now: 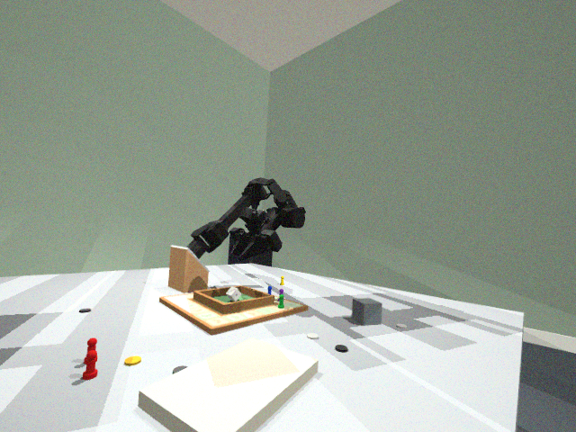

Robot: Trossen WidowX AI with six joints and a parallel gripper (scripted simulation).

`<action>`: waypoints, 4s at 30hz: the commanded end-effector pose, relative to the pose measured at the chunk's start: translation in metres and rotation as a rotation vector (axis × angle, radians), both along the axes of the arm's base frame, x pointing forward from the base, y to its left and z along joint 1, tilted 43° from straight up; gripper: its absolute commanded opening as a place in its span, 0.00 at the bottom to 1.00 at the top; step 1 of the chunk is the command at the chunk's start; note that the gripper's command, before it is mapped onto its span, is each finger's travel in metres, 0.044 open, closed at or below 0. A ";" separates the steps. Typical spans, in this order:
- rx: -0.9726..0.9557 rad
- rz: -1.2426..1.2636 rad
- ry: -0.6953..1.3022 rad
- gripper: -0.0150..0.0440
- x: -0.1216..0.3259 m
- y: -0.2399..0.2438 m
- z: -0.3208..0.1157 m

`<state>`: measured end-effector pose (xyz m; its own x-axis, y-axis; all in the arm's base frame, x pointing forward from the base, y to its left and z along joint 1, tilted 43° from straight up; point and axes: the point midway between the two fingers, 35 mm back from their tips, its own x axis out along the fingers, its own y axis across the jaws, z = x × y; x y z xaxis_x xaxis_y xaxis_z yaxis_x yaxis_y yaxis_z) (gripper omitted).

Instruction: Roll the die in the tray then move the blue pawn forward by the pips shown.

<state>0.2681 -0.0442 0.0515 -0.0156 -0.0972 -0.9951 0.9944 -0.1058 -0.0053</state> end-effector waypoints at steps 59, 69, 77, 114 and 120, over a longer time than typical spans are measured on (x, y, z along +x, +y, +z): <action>0.463 1.922 -0.713 0.59 0.036 0.087 0.030; 0.463 1.922 -0.713 0.59 0.036 0.090 0.027; 0.463 1.922 -0.714 0.59 0.037 0.100 0.016; 0.464 1.922 -0.716 0.26 0.040 0.125 -0.011; 0.462 1.922 -0.712 0.25 0.041 0.117 -0.005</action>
